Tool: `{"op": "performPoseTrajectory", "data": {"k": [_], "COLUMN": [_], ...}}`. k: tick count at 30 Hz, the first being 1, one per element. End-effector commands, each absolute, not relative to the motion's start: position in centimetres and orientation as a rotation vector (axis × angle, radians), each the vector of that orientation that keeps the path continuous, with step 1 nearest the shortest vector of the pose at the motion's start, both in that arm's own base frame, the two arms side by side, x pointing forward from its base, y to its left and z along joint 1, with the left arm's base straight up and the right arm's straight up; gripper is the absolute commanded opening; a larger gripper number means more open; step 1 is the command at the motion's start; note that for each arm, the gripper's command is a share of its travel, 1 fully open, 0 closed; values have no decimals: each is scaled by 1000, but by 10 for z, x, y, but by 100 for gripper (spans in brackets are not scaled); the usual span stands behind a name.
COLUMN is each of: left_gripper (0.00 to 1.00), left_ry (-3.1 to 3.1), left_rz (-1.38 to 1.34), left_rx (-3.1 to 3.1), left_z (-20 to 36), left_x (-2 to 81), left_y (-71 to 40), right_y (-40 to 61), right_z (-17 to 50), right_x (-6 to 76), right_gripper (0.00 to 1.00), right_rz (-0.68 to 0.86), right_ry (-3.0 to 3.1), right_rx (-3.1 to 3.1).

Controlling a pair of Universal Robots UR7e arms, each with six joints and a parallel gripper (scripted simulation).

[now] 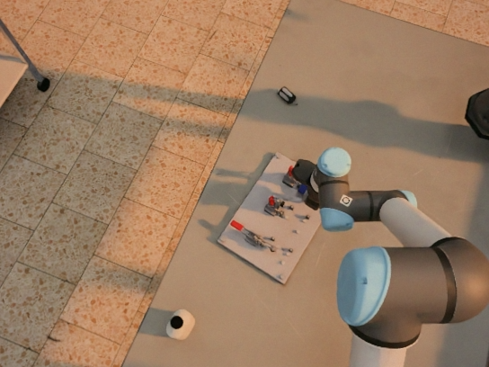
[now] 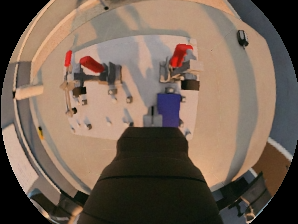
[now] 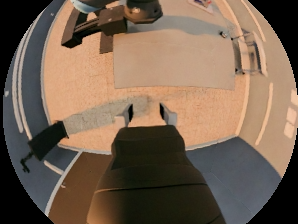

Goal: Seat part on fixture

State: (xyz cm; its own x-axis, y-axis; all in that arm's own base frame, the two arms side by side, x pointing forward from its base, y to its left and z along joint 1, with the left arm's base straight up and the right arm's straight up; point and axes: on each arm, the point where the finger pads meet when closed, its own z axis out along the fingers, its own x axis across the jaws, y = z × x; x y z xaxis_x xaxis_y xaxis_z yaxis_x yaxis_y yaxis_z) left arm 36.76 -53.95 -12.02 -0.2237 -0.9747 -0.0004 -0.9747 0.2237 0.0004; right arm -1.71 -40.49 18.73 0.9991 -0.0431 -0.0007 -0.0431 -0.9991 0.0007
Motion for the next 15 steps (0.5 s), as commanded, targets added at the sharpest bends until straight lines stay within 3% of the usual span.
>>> {"op": "performPoseTrajectory", "data": {"k": [1,15], "left_gripper": [0,0], "left_ry": [2460,2461], "left_rz": [-2,-4], "left_rx": [-1956,-1955], "left_z": [-119,-119], "left_x": [366,366], "left_y": [-543,-544], "right_y": [-404,-404], "right_z": [187,187], "right_x": [-18,-18], "right_gripper": [100,100], "right_rz": [0,0], "right_ry": [-69,-69], "right_rx": [3141,3141]}}
